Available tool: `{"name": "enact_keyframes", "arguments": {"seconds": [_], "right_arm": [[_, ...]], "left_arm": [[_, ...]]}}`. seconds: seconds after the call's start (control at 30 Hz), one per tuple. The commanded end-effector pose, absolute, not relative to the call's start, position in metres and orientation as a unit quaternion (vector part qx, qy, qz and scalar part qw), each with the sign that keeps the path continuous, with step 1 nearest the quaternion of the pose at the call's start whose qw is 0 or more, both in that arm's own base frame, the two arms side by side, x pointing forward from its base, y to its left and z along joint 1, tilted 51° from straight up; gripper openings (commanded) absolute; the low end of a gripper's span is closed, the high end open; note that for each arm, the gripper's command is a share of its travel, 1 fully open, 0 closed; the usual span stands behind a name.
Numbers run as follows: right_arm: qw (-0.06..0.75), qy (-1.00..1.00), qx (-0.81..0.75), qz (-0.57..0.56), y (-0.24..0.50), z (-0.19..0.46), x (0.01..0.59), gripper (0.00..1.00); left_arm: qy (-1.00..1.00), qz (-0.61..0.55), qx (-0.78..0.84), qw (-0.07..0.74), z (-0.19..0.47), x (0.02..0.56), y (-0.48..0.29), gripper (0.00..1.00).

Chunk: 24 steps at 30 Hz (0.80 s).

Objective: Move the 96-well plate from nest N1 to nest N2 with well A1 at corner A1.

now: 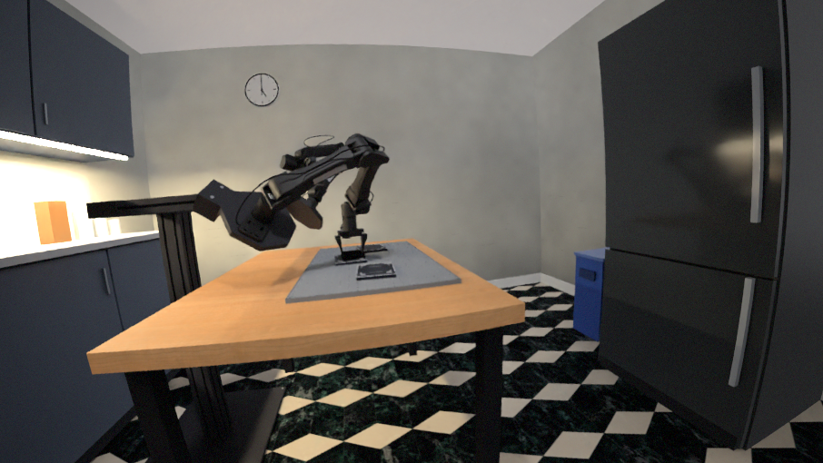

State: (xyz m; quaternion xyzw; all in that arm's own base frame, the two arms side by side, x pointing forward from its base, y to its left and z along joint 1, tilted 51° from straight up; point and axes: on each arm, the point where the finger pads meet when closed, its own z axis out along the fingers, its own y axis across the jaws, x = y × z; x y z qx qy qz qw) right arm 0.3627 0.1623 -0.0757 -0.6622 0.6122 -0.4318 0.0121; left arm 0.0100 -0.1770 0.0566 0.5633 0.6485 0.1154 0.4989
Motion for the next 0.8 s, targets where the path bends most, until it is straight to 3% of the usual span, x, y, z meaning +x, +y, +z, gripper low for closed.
{"name": "enact_keyframes", "arguments": {"seconds": [0.0, 0.77], "right_arm": [[0.002, 0.613, -0.665, -0.426, 0.165, -0.075, 0.364, 0.78], [0.006, 0.613, -0.668, -0.422, 0.174, -0.068, 0.357, 0.78]], "left_arm": [[0.646, 0.104, 0.564, 0.504, 0.061, 0.000, -0.185, 1.00], [0.646, 0.104, 0.564, 0.504, 0.061, 0.000, -0.185, 1.00]]}}
